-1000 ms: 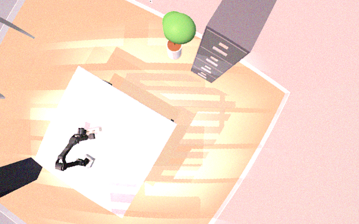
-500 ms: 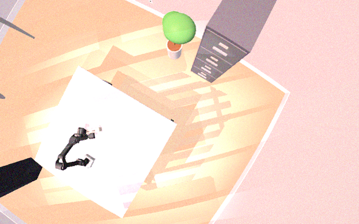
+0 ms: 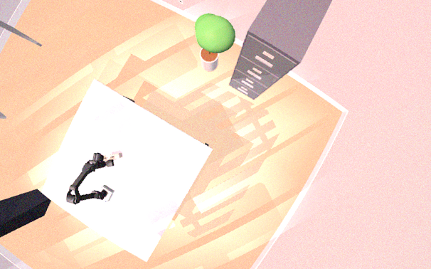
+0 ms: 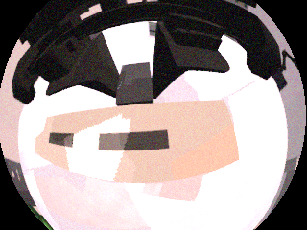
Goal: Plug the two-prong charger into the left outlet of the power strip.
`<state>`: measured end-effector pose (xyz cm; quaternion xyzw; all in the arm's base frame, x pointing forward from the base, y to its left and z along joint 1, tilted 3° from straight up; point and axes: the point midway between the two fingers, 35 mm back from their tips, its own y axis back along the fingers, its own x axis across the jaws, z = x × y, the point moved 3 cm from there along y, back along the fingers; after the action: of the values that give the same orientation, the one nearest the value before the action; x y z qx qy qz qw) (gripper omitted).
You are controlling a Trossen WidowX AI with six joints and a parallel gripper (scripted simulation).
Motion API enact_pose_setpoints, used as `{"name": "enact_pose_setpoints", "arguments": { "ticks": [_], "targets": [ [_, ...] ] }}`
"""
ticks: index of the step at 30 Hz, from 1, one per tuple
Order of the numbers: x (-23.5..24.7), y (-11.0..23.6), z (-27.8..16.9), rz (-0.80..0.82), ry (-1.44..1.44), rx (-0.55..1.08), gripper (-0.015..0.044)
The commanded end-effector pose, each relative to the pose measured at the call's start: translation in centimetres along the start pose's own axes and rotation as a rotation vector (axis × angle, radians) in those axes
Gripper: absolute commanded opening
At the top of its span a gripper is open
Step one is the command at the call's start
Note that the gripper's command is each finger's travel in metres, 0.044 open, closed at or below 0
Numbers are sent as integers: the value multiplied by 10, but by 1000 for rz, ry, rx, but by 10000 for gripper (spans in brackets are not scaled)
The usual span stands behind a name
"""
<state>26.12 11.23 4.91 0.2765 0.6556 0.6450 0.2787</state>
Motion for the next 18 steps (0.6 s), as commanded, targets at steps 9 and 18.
{"name": "enact_pose_setpoints", "arguments": {
  "ticks": [9, 18],
  "targets": [
    [0, 1, 10, -1, -2, -16, 0],
    [-1, 1, 13, -1, -2, -16, 0]
  ]
}}
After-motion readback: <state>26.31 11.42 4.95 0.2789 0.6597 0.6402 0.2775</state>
